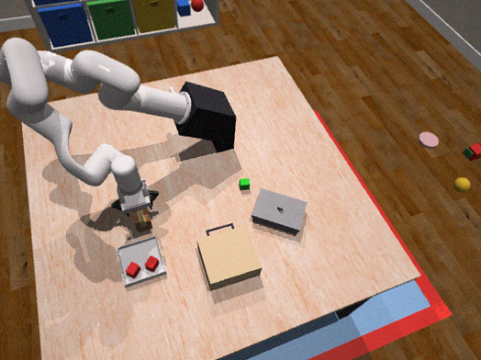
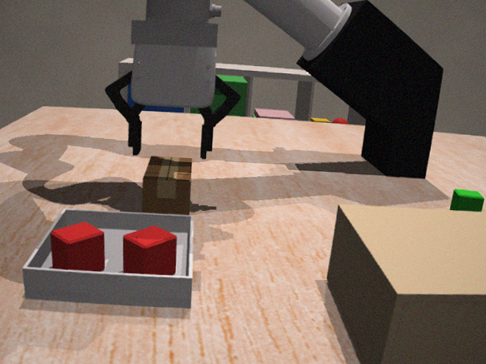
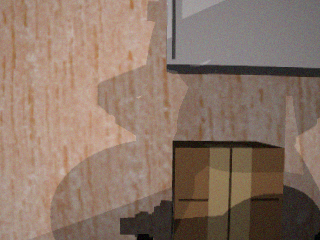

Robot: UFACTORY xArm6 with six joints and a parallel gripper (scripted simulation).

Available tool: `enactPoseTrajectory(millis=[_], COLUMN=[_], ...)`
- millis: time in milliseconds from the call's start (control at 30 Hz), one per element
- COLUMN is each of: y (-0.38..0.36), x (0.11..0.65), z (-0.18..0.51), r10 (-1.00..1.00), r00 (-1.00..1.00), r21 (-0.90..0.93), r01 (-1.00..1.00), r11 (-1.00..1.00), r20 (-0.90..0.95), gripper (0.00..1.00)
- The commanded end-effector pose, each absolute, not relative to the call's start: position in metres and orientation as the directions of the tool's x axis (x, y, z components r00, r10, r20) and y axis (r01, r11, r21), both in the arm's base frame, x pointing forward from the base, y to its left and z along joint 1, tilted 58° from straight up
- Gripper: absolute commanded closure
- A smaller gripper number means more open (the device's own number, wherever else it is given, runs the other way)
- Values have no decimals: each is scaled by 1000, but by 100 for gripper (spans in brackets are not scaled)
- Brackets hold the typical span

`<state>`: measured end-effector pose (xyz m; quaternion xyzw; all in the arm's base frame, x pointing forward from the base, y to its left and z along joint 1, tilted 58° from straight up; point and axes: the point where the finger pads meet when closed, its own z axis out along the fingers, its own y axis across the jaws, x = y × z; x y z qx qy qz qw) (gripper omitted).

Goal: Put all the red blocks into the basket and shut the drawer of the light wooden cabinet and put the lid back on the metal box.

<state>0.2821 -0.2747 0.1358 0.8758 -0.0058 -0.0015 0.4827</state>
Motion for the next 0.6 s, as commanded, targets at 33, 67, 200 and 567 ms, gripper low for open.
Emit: enactPoseTrajectory(millis=[33, 67, 200, 567], y=[-276, -277, -280, -290], x=[283, 283, 283, 283], z=[135, 135, 133, 127], r10=[-10, -10, -10, -10], r00=[1000, 1000, 1000, 1000], r21=[846, 846, 846, 845], r01=[-9, -9, -9, -9], r11=[-534, -534, -534, -534], r20=[4, 4, 4, 4], gripper=[10, 10, 10, 10])
